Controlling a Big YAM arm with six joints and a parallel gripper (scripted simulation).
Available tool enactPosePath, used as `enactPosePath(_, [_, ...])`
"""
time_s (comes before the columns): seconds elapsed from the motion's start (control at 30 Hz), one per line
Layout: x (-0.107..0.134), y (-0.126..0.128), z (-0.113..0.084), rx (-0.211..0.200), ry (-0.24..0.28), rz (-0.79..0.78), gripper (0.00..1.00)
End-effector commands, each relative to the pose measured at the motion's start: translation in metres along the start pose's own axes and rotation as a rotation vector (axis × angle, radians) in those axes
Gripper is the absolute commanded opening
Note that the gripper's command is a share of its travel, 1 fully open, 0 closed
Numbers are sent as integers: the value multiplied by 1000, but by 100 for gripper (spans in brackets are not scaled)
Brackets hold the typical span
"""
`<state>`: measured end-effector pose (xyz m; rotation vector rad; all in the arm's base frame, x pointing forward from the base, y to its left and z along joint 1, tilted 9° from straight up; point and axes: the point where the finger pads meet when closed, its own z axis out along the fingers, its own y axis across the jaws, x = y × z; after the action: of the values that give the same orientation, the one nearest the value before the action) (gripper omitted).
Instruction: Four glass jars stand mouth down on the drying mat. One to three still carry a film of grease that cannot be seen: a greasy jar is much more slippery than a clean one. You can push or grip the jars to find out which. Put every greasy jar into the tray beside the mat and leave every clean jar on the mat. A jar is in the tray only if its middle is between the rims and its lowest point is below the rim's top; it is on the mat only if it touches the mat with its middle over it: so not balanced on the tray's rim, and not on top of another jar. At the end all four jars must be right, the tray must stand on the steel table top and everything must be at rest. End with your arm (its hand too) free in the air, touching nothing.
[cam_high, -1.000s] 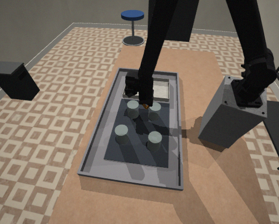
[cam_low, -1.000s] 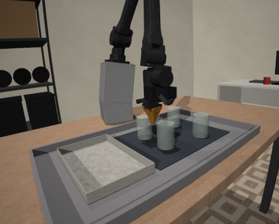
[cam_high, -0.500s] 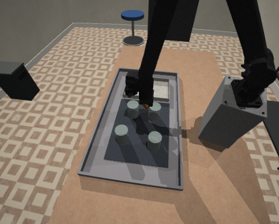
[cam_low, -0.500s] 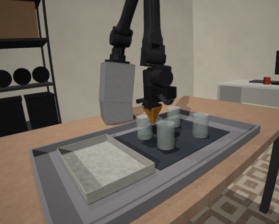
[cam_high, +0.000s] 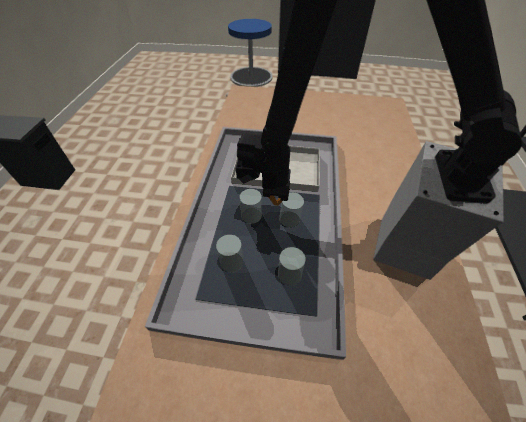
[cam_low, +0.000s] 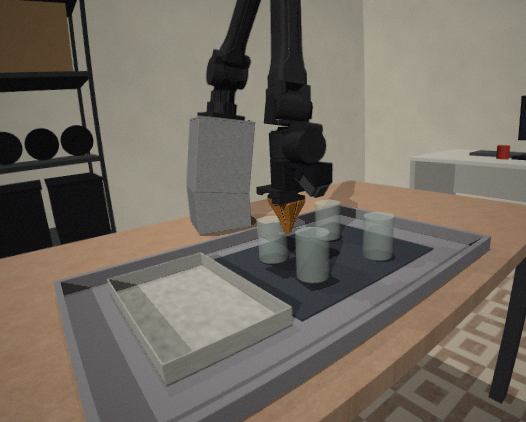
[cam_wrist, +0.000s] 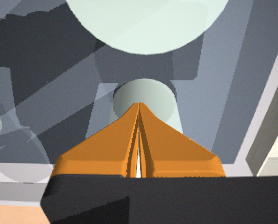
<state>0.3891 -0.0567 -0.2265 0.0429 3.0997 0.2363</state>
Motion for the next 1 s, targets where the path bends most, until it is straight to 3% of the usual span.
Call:
enactPosePath(0.0, [0,-1,-7,0,-12,-4,0])
enactPosePath(0.97, [3,-1,-7,0,-12,-4,0])
